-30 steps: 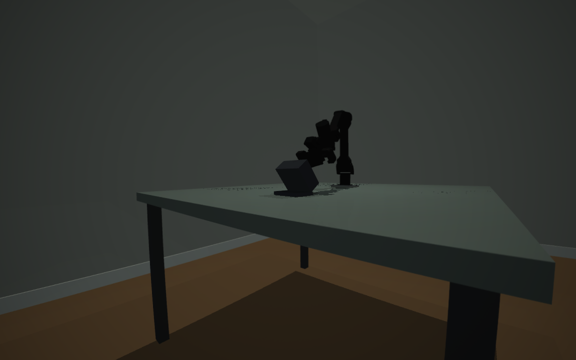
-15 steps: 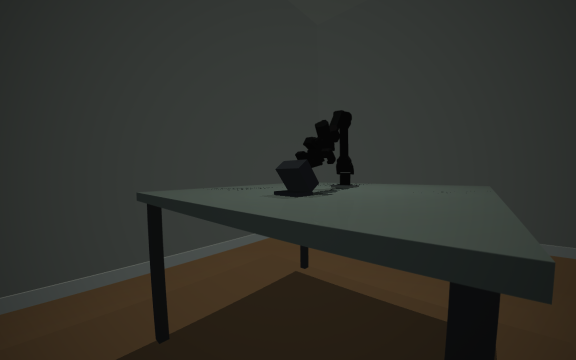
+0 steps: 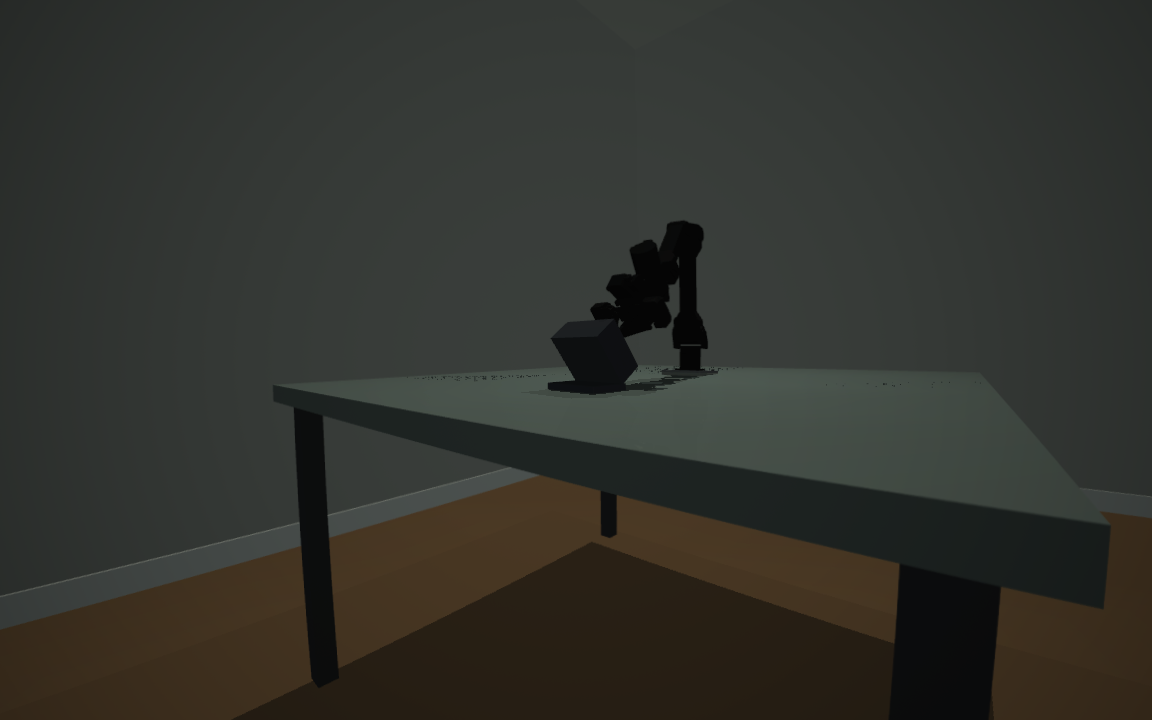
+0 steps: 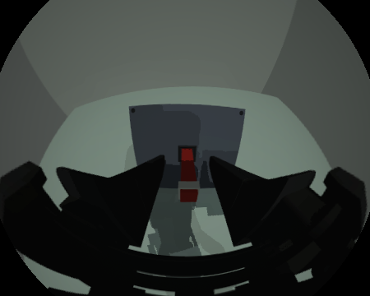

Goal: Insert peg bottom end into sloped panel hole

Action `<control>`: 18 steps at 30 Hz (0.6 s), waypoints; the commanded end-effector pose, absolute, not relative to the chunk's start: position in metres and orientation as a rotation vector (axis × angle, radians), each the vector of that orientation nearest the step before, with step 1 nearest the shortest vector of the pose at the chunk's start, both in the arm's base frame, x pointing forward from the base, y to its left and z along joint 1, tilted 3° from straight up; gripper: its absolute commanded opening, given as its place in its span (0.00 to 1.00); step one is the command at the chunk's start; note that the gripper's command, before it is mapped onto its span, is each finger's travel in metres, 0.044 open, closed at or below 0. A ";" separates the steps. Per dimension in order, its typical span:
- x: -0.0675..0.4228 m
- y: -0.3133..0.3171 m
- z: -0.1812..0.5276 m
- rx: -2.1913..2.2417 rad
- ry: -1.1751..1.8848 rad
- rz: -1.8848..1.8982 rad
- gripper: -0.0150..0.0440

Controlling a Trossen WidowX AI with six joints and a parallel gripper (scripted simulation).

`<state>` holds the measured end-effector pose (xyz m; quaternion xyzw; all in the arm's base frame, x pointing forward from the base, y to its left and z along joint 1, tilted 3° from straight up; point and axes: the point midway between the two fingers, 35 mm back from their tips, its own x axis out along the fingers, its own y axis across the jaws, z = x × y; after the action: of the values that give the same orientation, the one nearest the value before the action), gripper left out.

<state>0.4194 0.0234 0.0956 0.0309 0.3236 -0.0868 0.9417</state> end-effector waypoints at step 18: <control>0.407 0.027 0.108 0.062 0.660 -0.176 1.00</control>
<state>0.4097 0.0265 0.1053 0.0288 0.3246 -0.0842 0.9417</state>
